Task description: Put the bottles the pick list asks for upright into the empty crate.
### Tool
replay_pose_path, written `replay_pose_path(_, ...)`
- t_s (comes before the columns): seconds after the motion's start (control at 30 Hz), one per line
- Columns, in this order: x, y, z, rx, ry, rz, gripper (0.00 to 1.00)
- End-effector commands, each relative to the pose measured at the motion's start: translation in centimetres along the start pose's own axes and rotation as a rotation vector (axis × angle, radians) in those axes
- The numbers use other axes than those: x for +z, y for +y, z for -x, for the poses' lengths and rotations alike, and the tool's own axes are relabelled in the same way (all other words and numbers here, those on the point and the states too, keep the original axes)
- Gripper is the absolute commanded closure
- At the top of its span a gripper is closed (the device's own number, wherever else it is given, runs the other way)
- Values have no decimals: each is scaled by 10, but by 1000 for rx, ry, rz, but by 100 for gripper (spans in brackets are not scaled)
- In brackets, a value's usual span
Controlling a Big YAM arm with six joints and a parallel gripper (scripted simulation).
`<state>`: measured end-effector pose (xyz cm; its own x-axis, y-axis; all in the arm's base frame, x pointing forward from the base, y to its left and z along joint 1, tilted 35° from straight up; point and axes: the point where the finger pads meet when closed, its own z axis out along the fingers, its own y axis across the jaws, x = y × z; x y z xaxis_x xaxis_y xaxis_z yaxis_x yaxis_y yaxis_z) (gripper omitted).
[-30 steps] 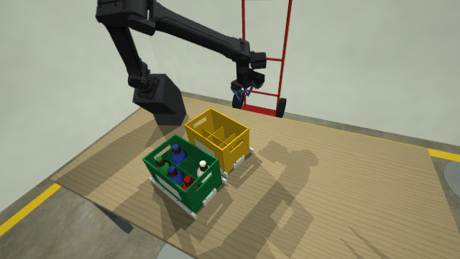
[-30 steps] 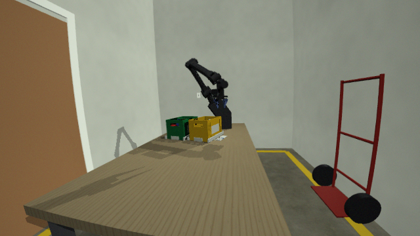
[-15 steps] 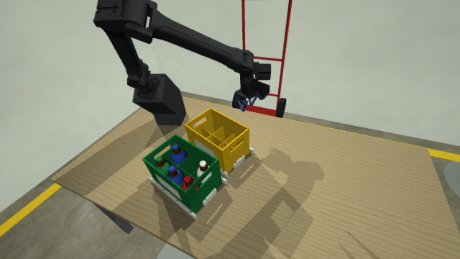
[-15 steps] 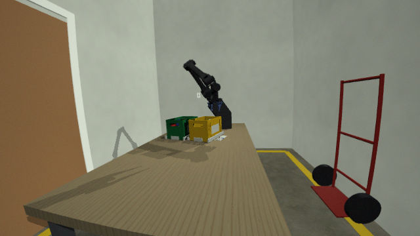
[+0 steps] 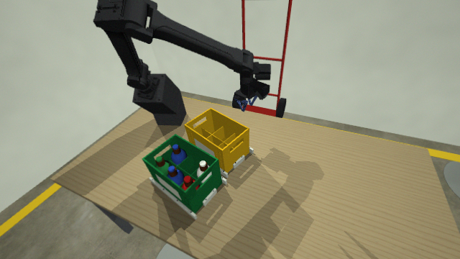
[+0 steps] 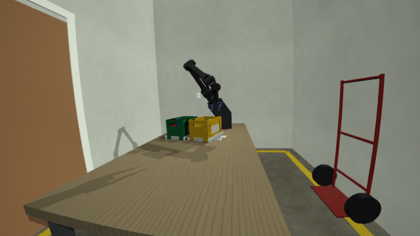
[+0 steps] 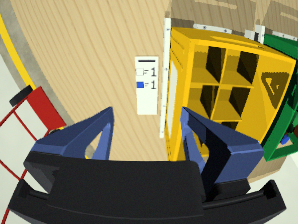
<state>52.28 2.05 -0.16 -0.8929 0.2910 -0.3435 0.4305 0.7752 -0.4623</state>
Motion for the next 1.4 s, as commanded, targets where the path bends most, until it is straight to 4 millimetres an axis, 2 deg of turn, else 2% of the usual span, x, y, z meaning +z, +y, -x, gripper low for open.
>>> replay_pose_path(0.0, 2, 3, -3, -7, -3, 1, 39)
replay_pose_path(0.2, 1, 5, -4, -7, -5, 2, 39)
replay_pose_path(0.23, -7, 4, 7, 8, -17, 12, 39)
replay_pose_path(0.37, -7, 4, 7, 8, -17, 12, 39)
replay_pose_path(0.4, -1, 7, -5, -8, -8, 4, 39)
replay_pose_path(0.43, -7, 4, 7, 8, -17, 12, 39)
replay_pose_path(0.47, -7, 4, 7, 8, -17, 12, 39)
replay_pose_path(0.5, -2, 8, -6, -8, -9, 5, 39)
replay_pose_path(1.33, -3, 8, -6, -4, -11, 7, 39)
replay_pose_path(1.37, -7, 5, 6, 8, -17, 12, 39)
